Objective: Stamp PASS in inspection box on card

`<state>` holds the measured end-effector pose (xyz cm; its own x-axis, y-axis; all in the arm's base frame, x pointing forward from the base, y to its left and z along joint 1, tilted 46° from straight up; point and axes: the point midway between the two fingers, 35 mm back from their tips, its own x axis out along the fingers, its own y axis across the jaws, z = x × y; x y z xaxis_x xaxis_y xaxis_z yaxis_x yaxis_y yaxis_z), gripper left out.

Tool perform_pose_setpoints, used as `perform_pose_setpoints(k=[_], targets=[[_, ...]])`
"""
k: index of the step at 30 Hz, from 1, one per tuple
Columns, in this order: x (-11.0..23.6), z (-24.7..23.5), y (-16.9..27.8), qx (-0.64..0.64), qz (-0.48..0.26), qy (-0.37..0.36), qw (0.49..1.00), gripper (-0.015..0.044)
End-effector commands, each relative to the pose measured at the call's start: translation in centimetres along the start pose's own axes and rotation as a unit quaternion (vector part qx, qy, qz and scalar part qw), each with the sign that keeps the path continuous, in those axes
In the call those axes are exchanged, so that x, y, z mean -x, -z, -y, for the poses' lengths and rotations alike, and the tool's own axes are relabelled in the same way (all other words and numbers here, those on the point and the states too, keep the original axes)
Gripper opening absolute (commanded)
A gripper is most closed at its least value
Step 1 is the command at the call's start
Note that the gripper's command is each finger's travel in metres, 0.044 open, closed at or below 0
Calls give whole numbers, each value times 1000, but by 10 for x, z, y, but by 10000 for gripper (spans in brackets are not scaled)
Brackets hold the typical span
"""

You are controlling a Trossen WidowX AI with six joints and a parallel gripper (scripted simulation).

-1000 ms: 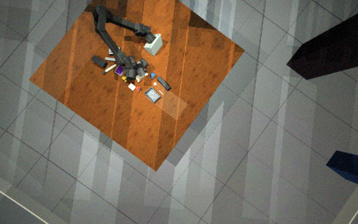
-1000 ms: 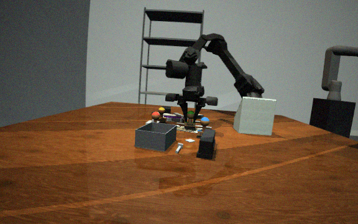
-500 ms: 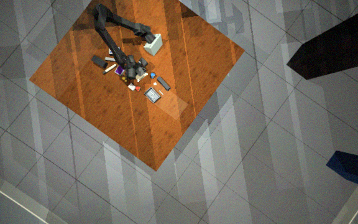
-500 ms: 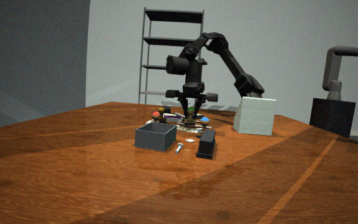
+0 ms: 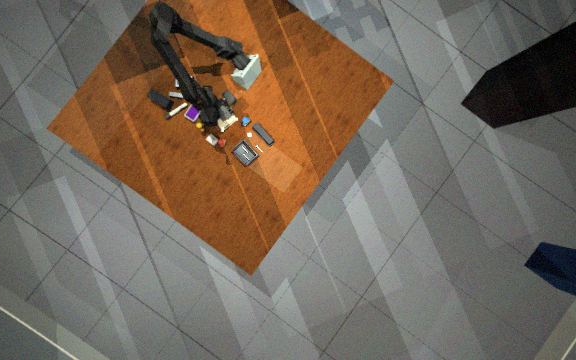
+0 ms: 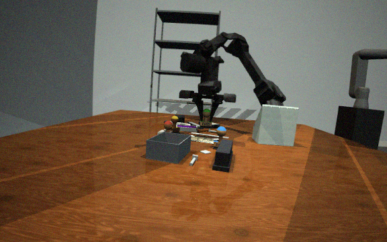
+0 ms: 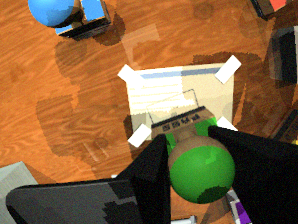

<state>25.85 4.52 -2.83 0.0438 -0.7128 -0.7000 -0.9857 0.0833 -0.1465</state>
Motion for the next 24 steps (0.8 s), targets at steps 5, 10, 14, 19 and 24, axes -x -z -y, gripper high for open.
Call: perform_pose_setpoints(k=[5, 10, 14, 19, 24], targets=[[14, 1, -1, -3, 4, 0, 1000, 0], [21, 0, -1, -3, 4, 0, 1000, 0], [27, 0, 0, -3, 3, 0, 1000, 0], [29, 2, 11, -3, 5, 0, 1000, 0], [32, 6, 35, -2, 7, 0, 1000, 0]])
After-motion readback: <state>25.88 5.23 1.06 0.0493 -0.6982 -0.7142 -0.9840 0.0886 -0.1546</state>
